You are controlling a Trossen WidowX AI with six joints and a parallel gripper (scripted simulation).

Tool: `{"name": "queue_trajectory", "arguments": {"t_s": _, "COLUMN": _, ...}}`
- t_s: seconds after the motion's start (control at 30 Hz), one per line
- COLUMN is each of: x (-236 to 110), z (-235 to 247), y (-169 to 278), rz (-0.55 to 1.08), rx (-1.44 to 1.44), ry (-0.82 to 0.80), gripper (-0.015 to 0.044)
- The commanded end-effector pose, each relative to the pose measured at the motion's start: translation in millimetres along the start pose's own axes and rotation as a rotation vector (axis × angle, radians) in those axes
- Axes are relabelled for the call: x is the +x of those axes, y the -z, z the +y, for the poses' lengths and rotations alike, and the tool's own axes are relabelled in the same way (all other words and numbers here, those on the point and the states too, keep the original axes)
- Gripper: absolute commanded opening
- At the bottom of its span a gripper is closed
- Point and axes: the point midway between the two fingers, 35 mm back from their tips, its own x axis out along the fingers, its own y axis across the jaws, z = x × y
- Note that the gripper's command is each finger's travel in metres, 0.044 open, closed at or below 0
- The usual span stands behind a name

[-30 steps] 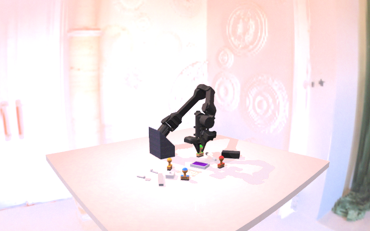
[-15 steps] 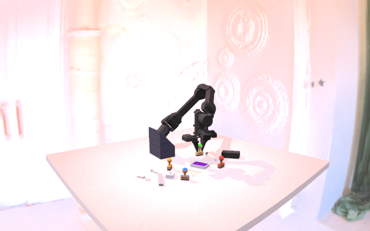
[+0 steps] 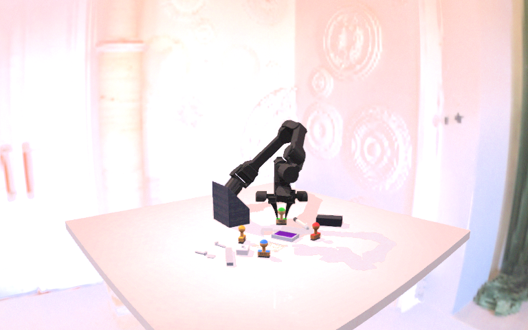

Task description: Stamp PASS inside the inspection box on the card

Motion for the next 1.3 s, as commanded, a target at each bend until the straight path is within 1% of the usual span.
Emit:
{"name": "queue_trajectory", "arguments": {"t_s": 0.0, "x": -1, "z": -3, "y": -8, "rz": -0.004, "rx": 0.124, "ry": 0.002, "gripper": 0.0}}
{"name": "queue_trajectory", "arguments": {"t_s": 0.63, "x": 0, "z": -26, "y": -43, "rz": -0.006, "rx": 0.751, "ry": 0.001, "gripper": 0.0}}
{"name": "queue_trajectory", "arguments": {"t_s": 1.27, "x": 11, "z": -26, "y": -44, "rz": -0.006, "rx": 0.758, "ry": 0.002, "gripper": 0.0}}
